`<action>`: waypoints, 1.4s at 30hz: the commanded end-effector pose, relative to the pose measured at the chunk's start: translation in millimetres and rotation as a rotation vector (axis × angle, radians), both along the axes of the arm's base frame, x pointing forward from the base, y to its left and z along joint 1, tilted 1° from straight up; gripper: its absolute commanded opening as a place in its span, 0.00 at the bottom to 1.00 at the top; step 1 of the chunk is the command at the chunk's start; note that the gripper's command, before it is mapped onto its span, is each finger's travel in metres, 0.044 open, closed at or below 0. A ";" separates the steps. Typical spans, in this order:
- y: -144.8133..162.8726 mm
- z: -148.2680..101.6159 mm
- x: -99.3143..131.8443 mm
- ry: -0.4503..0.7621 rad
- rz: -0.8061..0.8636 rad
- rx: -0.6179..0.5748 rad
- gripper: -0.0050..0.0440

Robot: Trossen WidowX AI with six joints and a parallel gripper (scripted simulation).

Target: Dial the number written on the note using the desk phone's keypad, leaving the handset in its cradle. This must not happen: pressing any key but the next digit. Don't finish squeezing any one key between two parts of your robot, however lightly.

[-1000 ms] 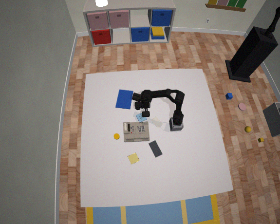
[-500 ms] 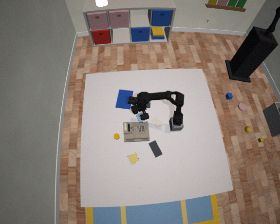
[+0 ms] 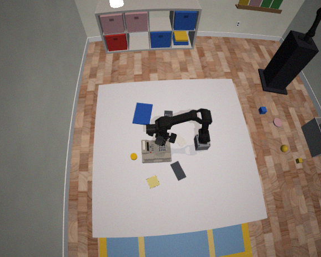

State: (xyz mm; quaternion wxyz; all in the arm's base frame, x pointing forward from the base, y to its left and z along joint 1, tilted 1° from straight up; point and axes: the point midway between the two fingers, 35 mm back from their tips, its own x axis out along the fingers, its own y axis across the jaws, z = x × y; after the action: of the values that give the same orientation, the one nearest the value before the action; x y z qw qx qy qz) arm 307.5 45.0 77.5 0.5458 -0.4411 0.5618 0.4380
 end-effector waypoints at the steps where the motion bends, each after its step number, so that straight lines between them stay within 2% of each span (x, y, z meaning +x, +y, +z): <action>1: 18.1 -0.6 -5.2 0.009 0.277 0.011 0.10; 4: 24.2 -0.7 -6.9 0.010 0.391 0.013 0.10; 19: 24.2 -0.7 -6.9 0.010 0.391 0.013 0.10; 21: 22.2 -14.8 -1.5 0.010 0.391 0.013 0.10; 22: 19.4 -32.6 4.1 0.010 0.391 0.013 0.09; 24: 19.4 -32.6 4.1 0.010 0.391 0.013 0.09; 26: 11.8 -71.8 12.1 0.014 0.390 0.013 0.09; 27: 9.7 -81.9 13.6 0.014 0.390 0.013 0.09; 33: 8.9 -86.0 14.7 0.010 0.391 0.013 0.00; 37: 8.8 -96.0 14.5 0.010 0.391 0.013 0.00; 42: 8.8 -96.2 14.5 0.010 0.391 0.013 0.00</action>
State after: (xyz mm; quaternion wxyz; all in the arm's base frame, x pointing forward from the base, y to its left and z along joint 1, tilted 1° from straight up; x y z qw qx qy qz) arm 325.1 54.3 -12.6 0.4548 -0.5389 0.4628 0.5371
